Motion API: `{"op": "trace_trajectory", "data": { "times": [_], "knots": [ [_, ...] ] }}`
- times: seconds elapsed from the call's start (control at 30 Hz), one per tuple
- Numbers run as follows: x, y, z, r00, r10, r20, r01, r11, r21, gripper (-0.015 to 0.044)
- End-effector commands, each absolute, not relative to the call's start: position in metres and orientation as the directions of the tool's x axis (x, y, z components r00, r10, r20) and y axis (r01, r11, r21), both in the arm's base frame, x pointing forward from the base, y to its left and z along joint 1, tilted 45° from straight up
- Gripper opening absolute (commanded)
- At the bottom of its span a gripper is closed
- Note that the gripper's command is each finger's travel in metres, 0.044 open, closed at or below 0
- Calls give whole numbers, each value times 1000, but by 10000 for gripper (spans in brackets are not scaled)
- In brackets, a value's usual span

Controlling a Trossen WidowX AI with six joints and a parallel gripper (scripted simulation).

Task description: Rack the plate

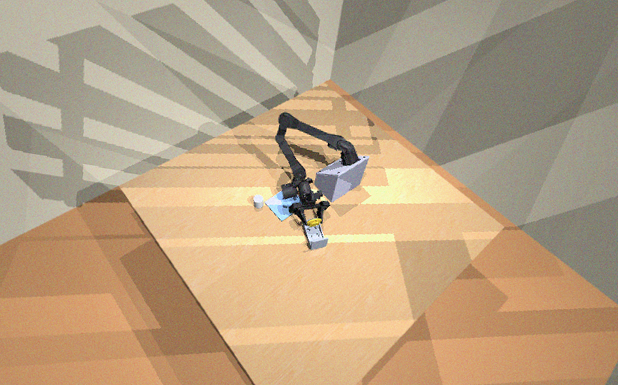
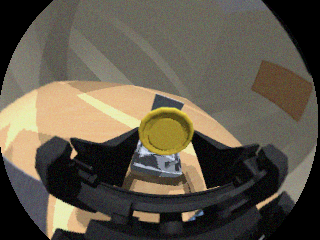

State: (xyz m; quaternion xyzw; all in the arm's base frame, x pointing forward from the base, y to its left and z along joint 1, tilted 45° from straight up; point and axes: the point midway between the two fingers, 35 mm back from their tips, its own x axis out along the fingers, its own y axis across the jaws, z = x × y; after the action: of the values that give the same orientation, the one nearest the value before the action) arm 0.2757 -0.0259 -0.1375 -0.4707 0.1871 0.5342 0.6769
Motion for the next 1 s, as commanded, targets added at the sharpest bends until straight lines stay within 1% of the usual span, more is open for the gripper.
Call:
{"op": "trace_trajectory", "data": {
  "times": [0.0,0.03,0.53,0.87,0.97],
  "knots": [
    [275,-26,-137,359,547,-756,-900,-11,-435,0],
    [275,-26,-137,359,547,-756,-900,-11,-435,0],
    [276,-26,-137,359,547,-756,-899,-14,-437,394],
    [276,-25,-136,359,547,-756,-899,-14,-437,400],
    [280,-7,-116,355,546,-759,-902,-13,-431,400]
  ]
}}
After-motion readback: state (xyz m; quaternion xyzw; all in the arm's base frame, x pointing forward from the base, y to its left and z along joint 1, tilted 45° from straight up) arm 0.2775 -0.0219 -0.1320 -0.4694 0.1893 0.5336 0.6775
